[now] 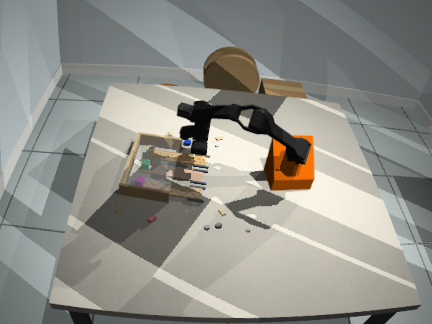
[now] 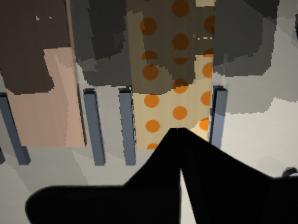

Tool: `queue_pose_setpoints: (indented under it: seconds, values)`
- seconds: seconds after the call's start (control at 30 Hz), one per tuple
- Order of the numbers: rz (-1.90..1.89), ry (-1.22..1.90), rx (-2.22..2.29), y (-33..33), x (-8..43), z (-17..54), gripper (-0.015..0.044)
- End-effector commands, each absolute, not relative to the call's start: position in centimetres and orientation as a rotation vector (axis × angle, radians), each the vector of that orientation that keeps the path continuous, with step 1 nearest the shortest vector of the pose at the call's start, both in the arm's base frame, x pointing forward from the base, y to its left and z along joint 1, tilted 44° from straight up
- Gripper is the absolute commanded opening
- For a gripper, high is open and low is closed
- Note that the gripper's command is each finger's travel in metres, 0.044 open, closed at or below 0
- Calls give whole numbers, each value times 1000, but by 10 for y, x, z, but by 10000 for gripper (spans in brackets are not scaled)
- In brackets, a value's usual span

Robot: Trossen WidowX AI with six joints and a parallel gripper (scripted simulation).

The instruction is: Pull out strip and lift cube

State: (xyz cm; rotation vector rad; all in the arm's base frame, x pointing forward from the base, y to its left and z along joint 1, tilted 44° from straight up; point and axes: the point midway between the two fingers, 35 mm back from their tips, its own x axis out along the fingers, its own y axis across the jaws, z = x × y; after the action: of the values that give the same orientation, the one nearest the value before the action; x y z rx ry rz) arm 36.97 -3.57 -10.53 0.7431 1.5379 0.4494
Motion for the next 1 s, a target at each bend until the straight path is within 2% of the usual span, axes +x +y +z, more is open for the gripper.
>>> queue_pose_setpoints:
  seconds: [0.0, 0.97]
  values:
    - [451, 1545, 755, -28, 367, -112, 0]
    - [453, 1545, 757, -9, 364, -133, 0]
